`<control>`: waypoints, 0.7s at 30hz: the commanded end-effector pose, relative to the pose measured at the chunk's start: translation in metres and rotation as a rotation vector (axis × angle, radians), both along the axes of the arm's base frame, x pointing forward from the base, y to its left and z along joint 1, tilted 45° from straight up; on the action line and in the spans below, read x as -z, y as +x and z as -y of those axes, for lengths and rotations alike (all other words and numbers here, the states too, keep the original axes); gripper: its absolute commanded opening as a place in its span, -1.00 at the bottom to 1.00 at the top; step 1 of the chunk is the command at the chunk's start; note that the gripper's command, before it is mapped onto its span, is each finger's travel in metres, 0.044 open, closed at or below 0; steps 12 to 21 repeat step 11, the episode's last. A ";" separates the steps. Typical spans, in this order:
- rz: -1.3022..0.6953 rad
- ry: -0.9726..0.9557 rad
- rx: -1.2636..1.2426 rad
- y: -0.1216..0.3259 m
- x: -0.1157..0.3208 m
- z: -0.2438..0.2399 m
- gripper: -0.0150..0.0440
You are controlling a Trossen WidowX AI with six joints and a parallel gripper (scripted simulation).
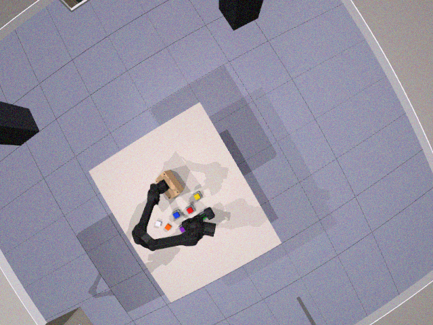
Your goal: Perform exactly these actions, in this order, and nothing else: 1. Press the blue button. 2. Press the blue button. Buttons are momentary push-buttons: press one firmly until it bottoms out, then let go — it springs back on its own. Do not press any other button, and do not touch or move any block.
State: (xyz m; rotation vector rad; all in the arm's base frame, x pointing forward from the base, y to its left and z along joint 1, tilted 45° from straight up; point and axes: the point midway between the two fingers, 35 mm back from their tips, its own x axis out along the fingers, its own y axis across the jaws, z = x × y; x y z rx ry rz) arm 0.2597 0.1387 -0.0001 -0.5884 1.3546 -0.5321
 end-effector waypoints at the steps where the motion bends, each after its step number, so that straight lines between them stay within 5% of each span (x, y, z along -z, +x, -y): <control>1: -0.019 -0.014 0.010 -0.012 0.038 -0.049 0.86; 21: -0.022 -0.028 0.016 -0.025 0.064 -0.078 0.86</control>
